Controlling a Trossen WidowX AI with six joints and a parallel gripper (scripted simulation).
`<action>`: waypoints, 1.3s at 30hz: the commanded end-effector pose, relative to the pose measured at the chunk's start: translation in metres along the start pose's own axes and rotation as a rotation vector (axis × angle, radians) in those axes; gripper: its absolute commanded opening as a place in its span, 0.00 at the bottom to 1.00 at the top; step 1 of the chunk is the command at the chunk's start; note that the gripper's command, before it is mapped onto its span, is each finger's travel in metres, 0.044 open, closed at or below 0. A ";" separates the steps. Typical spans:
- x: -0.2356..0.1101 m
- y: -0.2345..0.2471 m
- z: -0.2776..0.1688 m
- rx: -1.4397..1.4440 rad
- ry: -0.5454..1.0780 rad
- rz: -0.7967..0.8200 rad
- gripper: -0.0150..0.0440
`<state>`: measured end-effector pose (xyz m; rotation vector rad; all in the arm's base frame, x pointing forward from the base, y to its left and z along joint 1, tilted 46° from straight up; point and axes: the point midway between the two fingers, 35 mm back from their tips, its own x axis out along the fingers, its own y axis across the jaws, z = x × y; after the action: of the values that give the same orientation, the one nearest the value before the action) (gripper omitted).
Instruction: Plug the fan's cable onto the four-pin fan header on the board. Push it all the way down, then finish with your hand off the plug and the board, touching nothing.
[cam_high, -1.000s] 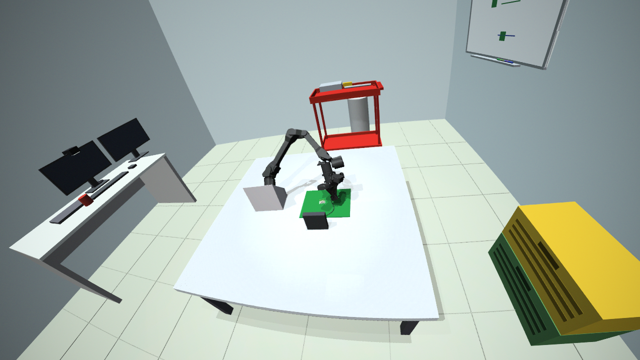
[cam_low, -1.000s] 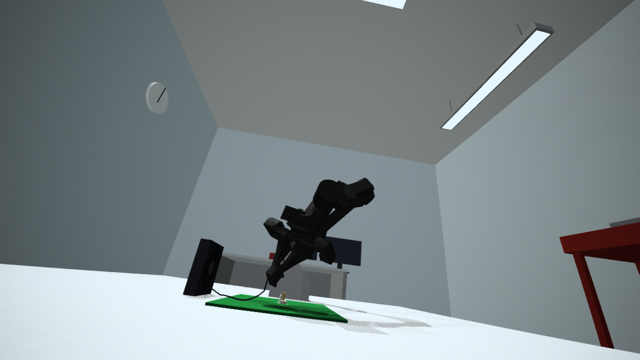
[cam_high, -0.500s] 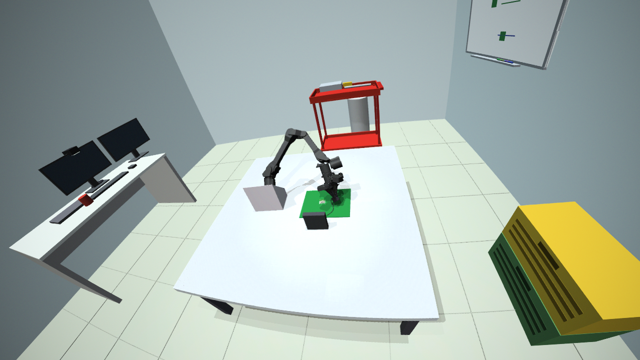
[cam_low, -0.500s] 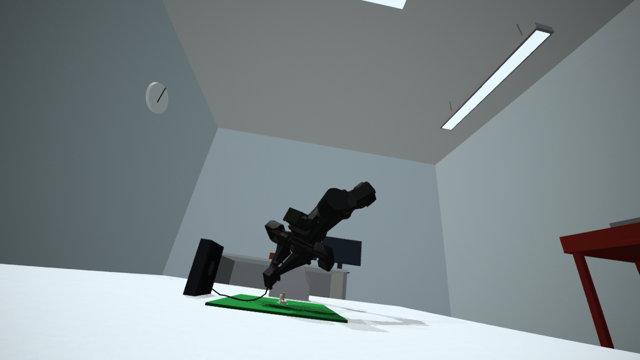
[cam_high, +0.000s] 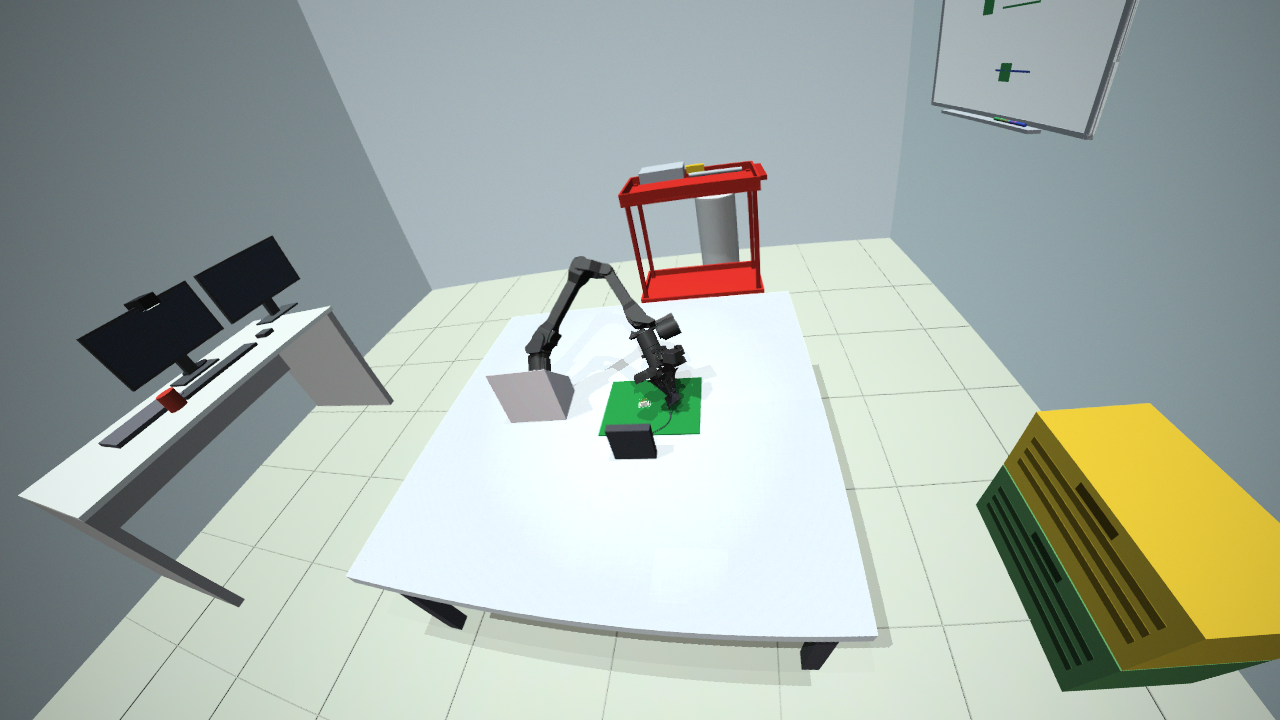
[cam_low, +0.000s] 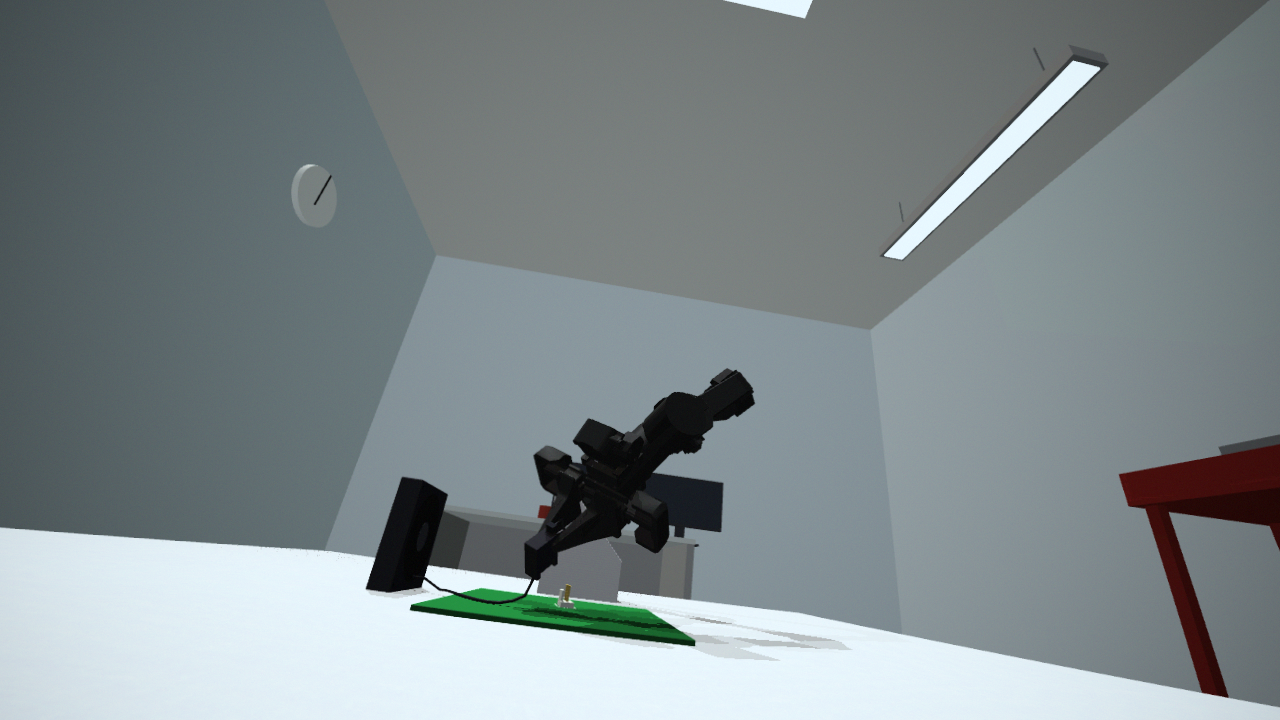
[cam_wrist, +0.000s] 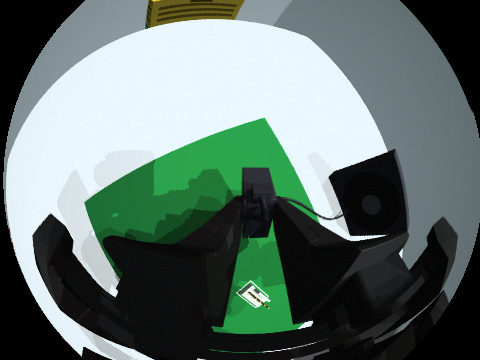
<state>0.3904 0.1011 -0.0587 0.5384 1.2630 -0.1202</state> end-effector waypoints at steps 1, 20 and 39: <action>0.000 0.001 -0.002 0.004 -0.030 -0.004 0.25; -0.004 0.005 -0.004 0.038 -0.196 0.000 0.25; -0.014 0.009 -0.007 0.091 -0.362 0.031 0.25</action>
<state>0.3852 0.1077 -0.0454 0.5779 0.9228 -0.2333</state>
